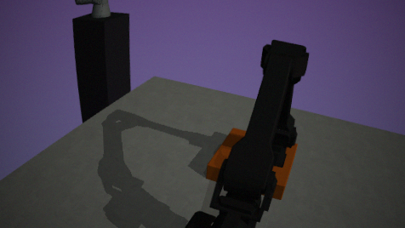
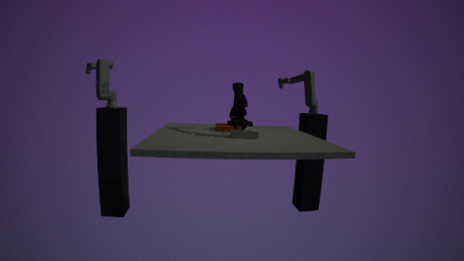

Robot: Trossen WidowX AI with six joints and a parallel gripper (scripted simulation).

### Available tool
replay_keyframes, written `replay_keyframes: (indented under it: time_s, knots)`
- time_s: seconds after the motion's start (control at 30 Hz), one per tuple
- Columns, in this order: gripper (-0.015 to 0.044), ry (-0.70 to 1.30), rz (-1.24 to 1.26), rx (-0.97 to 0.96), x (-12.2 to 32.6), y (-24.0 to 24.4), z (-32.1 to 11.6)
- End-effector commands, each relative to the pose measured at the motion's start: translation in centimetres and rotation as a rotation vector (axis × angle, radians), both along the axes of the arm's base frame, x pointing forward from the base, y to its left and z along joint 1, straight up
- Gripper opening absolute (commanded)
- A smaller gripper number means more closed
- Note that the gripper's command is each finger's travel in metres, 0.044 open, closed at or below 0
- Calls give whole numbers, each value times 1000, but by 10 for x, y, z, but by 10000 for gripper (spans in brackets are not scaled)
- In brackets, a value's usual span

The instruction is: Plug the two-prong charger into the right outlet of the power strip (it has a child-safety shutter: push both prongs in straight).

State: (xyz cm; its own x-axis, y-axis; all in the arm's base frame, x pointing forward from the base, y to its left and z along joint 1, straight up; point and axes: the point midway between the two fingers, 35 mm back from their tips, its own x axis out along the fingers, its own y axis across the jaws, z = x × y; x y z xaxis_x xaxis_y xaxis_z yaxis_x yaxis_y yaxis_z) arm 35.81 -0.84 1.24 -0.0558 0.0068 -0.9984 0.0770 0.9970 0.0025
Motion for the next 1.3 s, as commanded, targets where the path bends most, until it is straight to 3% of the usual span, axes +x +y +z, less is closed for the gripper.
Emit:
replay_keyframes:
  time_s: [0.0,0.1,0.67,1.27]
  knots:
    - [0,-1,0,0,0,0,0]
    - [0,-1,0,0,0,0,0]
    - [440,-1,0,0,0,0,0]
    - [440,-9,0,-1,-4,0,0]
